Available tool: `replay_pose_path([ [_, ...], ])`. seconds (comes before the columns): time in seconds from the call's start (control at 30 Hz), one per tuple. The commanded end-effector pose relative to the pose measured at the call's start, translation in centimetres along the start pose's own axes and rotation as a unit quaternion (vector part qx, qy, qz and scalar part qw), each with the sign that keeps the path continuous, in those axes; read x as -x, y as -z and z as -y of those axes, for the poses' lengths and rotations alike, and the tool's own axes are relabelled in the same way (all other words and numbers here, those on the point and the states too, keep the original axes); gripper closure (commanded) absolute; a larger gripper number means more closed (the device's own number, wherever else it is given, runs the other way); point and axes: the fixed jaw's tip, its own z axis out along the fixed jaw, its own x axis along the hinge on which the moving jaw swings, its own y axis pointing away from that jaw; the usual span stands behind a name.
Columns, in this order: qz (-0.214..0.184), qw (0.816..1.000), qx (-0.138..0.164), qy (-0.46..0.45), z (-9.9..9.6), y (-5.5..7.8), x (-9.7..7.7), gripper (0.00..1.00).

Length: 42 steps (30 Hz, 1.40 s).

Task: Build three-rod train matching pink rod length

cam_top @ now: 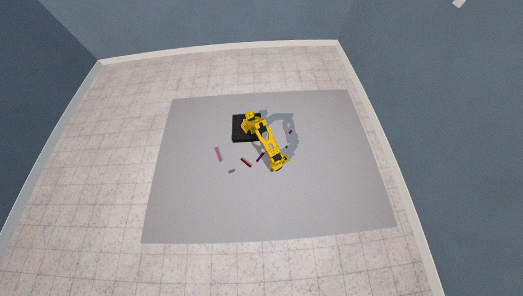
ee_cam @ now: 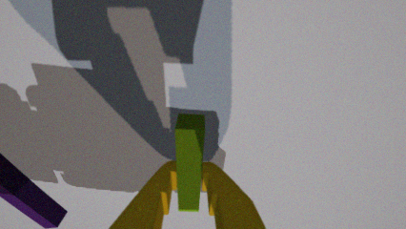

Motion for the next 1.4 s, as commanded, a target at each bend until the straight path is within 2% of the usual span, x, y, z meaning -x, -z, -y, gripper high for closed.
replay_pose_path([
  [0.0, 0.002, 1.0, 0.012, 0.0, -0.5, -0.6, -0.1, 1.0],
  [0.97, 0.002, 1.0, 0.012, 0.0, -0.4, -0.3, -0.1, 1.0],
  [1.37, 0.002, 1.0, 0.012, 0.0, 0.0, 2.1, -0.1, 1.0],
])
